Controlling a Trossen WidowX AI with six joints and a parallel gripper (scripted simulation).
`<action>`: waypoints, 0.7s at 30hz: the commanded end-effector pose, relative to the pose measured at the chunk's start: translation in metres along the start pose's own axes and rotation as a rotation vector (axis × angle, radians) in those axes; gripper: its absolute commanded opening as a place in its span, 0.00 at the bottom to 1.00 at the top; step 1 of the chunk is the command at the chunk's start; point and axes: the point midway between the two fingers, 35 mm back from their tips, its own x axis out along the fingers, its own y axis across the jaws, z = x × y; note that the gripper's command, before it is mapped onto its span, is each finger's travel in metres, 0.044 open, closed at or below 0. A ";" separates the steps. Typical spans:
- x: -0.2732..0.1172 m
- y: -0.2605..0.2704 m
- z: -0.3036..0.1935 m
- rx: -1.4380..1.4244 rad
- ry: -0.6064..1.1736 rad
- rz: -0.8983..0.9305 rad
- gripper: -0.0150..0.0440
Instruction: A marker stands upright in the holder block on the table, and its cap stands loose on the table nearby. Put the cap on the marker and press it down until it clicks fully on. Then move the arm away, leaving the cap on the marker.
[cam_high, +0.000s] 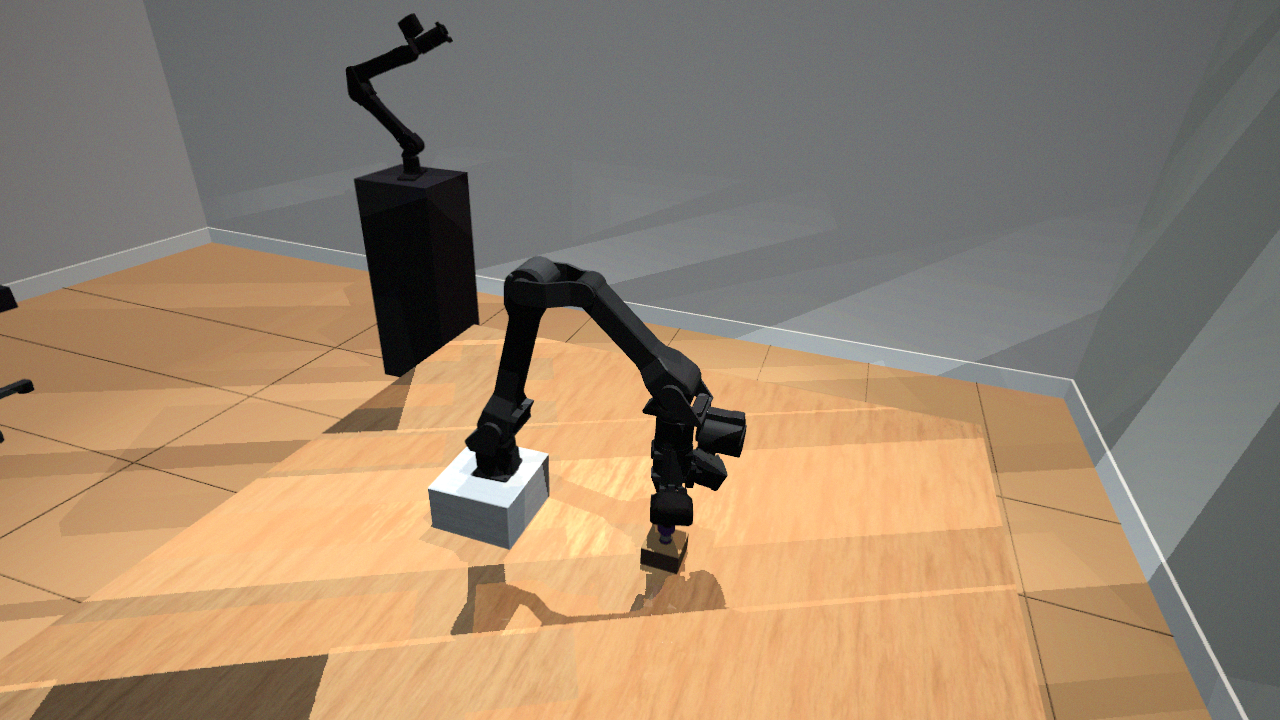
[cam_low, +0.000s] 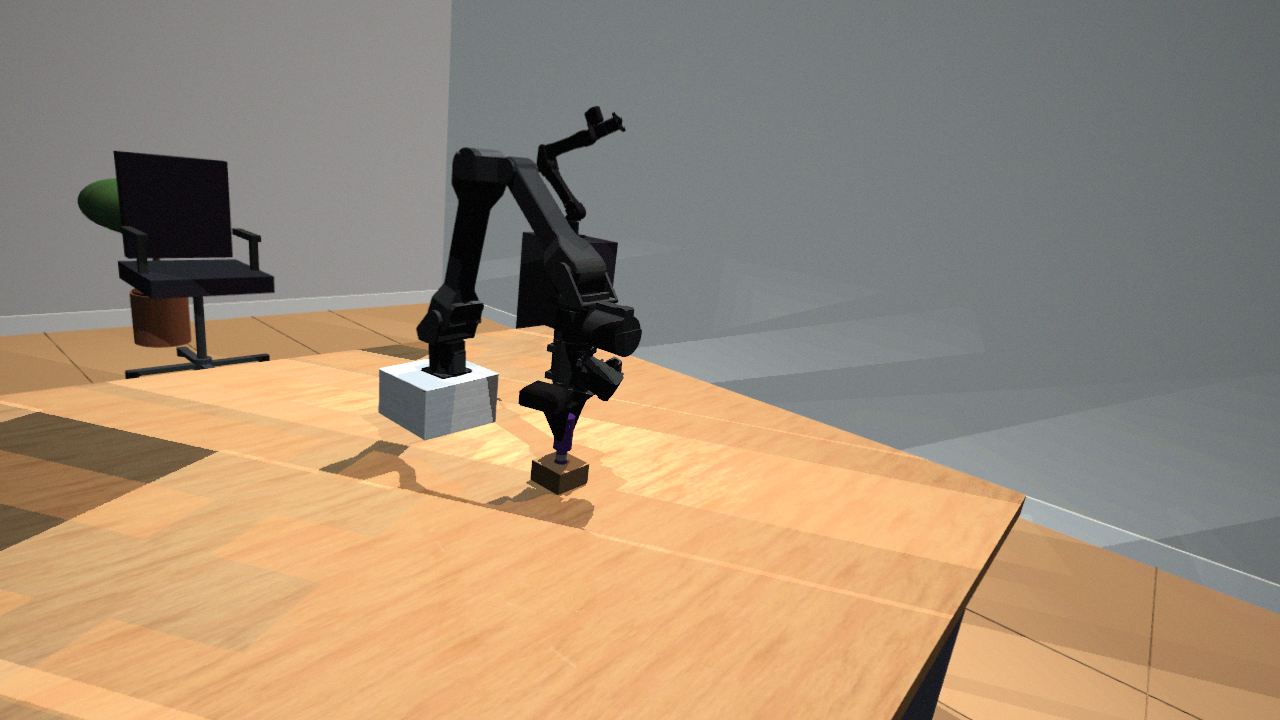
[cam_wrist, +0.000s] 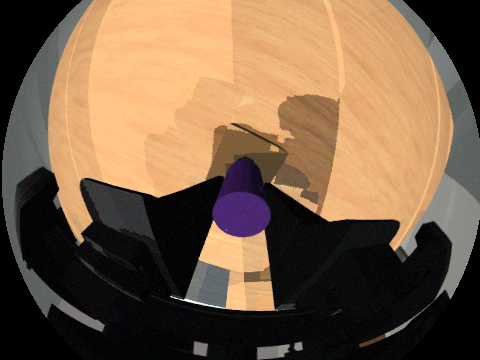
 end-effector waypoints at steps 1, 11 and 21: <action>0.000 0.000 0.000 0.000 0.000 0.000 0.52; 0.000 0.000 0.000 0.000 0.000 0.000 0.97; -0.075 0.000 0.000 0.000 0.000 0.001 1.00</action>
